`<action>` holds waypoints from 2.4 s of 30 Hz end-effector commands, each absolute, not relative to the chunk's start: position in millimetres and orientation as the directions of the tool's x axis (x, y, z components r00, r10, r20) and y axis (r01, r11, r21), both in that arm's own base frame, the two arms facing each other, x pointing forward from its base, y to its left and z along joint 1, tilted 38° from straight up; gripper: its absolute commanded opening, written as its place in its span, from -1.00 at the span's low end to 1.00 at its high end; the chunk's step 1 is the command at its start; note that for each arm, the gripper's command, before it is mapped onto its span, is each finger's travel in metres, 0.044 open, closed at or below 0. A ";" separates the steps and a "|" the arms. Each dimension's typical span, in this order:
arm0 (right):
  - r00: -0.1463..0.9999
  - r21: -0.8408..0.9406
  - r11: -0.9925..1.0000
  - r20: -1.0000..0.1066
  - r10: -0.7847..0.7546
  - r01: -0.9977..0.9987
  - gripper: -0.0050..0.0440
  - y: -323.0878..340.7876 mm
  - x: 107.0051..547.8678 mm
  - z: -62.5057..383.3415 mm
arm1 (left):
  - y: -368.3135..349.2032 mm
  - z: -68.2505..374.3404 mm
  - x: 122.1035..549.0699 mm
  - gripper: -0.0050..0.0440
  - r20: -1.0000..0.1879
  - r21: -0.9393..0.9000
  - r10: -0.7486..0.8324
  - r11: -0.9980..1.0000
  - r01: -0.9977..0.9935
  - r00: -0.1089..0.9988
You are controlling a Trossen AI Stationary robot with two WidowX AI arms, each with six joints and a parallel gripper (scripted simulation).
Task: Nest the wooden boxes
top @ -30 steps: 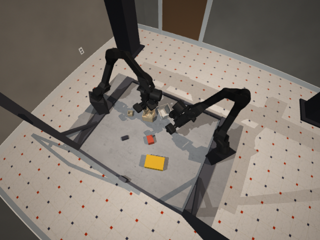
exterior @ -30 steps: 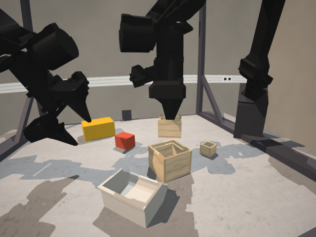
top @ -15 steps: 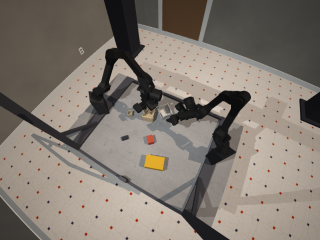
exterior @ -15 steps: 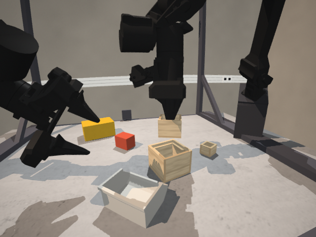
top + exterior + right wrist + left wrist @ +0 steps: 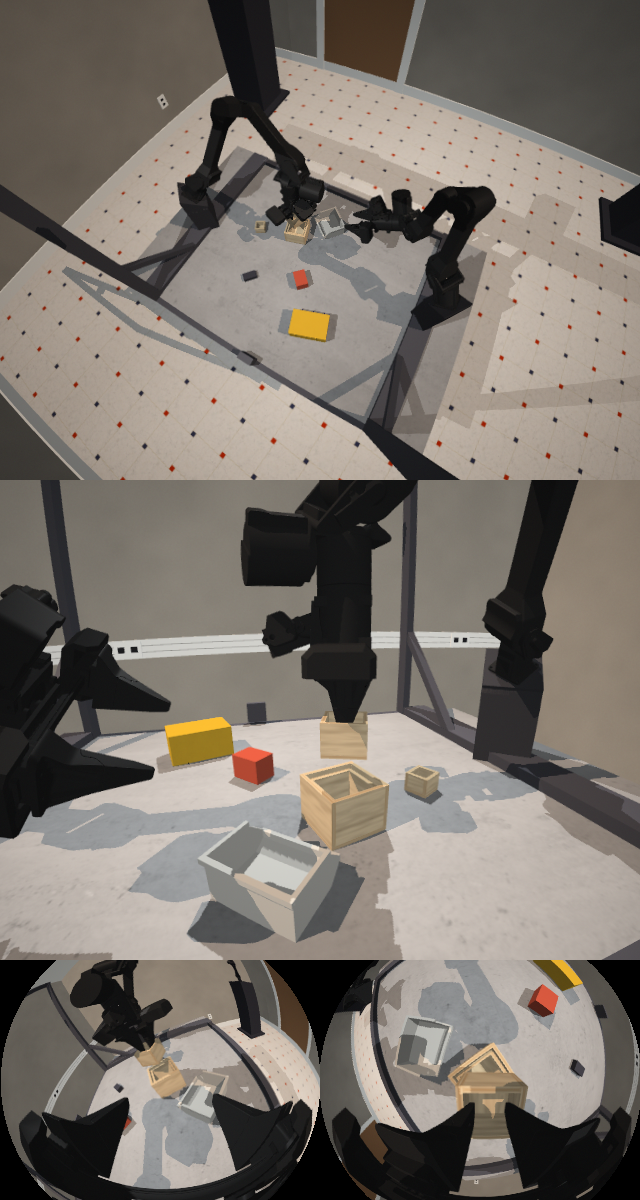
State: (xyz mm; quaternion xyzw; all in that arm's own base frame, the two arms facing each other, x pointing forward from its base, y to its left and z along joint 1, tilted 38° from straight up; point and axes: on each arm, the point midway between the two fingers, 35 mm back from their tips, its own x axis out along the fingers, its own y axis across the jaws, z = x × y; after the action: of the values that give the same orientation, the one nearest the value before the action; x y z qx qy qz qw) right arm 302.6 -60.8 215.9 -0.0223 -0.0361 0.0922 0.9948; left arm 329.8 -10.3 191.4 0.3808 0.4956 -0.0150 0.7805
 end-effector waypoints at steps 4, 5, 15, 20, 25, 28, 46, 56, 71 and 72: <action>0.964 -0.156 0.967 0.144 0.224 -0.202 0.84 -67.3 285.3 223.2 | -10.2 199.4 330.5 0.05 -0.777 0.582 0.346 0.714 0.390 0.525; 0.960 -0.186 0.961 0.156 0.232 -0.202 0.84 -68.3 280.6 224.6 | -10.2 199.4 330.5 0.05 -0.777 0.582 0.346 0.714 0.390 0.525; 0.936 -0.416 0.888 0.190 0.296 -0.196 0.84 -69.9 243.9 226.1 | -10.2 199.4 330.5 0.05 -0.777 0.582 0.346 0.714 0.390 0.525; 0.932 -0.472 0.861 0.189 0.310 -0.190 0.84 -68.5 235.8 225.8 | -10.2 199.4 330.5 0.05 -0.777 0.582 0.346 0.714 0.390 0.525; 0.929 -0.517 0.836 0.186 0.321 -0.185 0.84 -67.0 229.5 225.2 | -10.2 199.4 330.5 0.05 -0.777 0.582 0.346 0.714 0.390 0.525; 0.927 -0.528 0.830 0.192 0.322 -0.179 0.84 -66.5 229.7 228.8 | -10.2 199.4 330.5 0.05 -0.777 0.582 0.346 0.714 0.390 0.525; 0.927 -0.528 0.830 0.192 0.322 -0.179 0.84 -66.5 229.7 228.8 | -10.9 198.1 330.8 0.05 -0.780 0.623 0.343 0.358 0.696 0.523; 0.927 -0.528 0.830 0.192 0.322 -0.179 0.84 -66.5 229.7 228.8 | -10.9 198.1 330.8 0.05 -0.780 0.585 0.343 0.104 0.804 0.523; 0.927 -0.528 0.830 0.192 0.322 -0.179 0.84 -66.5 229.7 228.8 | -10.3 198.3 330.8 0.05 -0.779 0.428 0.347 -0.316 0.847 0.523; 0.927 -0.528 0.830 0.192 0.322 -0.179 0.84 -66.5 229.7 228.8 | -10.3 198.2 330.8 0.05 -0.779 0.411 0.347 -0.346 0.843 0.523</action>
State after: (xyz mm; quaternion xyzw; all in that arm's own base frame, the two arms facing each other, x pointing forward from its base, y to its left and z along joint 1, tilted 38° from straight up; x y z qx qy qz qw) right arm 230.2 -66.4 229.3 -0.2608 -0.1386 0.1324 0.9462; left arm 330.1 -10.2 192.8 0.7510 0.4024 -0.2888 0.4366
